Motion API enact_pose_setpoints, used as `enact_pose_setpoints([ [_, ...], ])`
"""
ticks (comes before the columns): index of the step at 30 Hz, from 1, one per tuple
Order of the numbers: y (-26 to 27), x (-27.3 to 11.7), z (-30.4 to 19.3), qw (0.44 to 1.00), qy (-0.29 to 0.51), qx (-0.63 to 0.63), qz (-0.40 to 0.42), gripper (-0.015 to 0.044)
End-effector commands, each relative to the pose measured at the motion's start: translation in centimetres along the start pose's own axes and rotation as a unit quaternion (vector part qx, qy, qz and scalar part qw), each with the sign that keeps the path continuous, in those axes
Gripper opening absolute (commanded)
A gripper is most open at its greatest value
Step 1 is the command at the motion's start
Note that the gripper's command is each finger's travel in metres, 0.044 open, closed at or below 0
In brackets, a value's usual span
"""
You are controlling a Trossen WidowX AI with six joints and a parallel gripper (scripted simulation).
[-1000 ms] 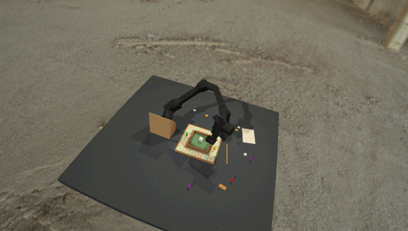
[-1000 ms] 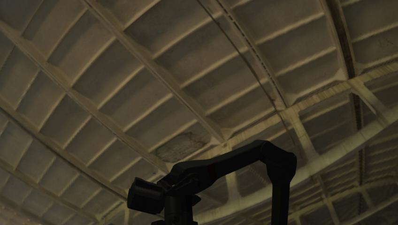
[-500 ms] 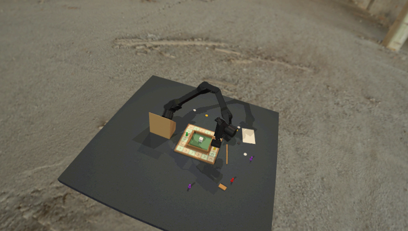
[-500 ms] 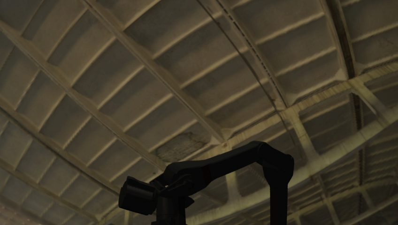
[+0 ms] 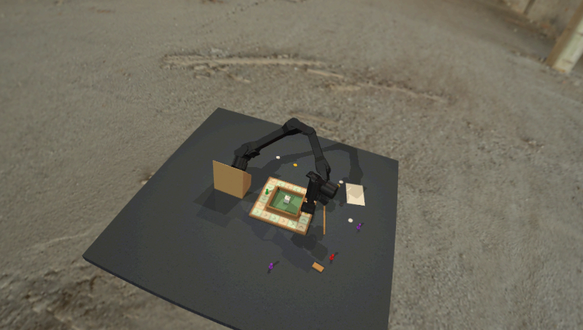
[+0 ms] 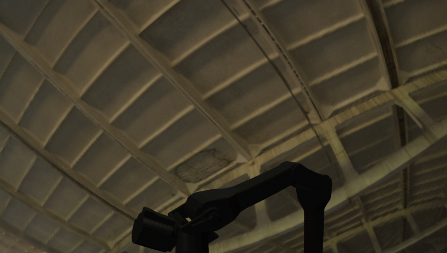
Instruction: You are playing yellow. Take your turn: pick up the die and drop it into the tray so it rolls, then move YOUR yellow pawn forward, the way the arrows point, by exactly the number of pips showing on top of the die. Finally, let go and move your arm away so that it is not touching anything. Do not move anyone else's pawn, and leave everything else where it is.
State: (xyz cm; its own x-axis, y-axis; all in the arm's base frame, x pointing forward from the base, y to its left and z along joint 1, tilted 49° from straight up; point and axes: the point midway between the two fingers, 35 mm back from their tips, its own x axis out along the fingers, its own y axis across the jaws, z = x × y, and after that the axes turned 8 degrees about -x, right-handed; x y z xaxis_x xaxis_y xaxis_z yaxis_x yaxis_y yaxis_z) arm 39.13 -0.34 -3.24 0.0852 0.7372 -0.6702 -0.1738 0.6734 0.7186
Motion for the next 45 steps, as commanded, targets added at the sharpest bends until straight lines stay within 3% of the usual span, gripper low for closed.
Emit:
enact_pose_setpoints([
  [1,0.0,0.8,-0.2,1.000,0.002,0.005,0.003,0.0200],
  [17,0.1,3.1,-0.3,1.000,0.002,0.005,0.004,0.0200],
  [23,0.1,3.1,-0.3,1.000,0.002,0.005,0.004,0.0043],
  [32,0.1,3.0,-0.3,1.000,0.002,0.005,0.004,0.0000],
  [45,-0.3,-6.3,0.1,1.000,0.002,0.006,-0.001,0.0000],
])
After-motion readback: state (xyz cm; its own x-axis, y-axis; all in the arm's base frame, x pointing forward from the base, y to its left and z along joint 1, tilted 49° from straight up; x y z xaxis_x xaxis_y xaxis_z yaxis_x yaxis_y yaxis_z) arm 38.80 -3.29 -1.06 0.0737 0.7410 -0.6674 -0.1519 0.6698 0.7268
